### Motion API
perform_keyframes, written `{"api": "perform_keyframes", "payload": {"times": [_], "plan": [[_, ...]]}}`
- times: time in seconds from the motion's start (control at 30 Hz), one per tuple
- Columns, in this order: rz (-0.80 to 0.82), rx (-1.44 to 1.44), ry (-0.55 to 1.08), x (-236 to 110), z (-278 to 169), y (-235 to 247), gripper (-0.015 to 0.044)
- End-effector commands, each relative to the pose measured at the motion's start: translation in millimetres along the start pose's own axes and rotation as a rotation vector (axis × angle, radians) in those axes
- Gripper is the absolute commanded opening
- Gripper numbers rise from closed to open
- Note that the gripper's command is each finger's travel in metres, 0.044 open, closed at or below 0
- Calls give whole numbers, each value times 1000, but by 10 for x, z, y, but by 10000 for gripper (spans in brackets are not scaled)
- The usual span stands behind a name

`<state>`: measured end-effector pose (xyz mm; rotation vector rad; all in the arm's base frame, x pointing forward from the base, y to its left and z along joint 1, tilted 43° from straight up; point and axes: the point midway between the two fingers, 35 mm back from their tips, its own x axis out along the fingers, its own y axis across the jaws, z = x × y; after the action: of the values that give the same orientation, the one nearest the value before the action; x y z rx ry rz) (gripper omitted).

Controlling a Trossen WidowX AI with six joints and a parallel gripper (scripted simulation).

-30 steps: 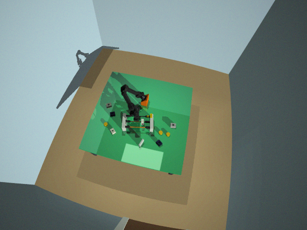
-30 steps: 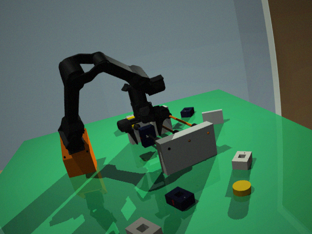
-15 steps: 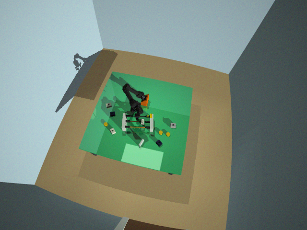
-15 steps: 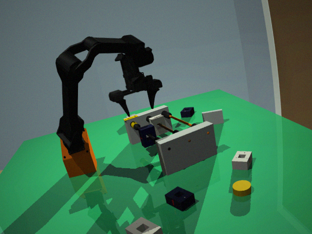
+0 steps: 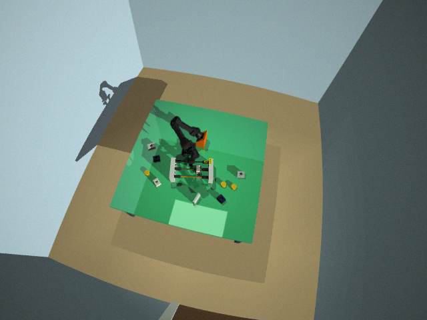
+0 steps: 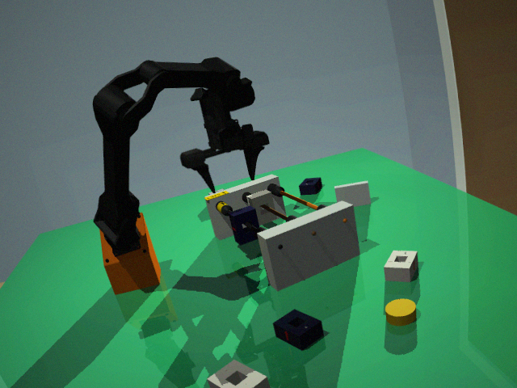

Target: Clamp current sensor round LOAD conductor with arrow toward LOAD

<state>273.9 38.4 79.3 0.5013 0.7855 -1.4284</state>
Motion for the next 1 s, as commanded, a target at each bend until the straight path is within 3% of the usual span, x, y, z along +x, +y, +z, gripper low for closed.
{"api": "perform_keyframes", "payload": {"times": [0.0, 0.7, 0.97], "plan": [[0, 5, 5, -10, -4, 6, 440], [0, 5, 5, -10, -4, 6, 440], [169, -468, -301, 114, -564, -402, 440]]}}
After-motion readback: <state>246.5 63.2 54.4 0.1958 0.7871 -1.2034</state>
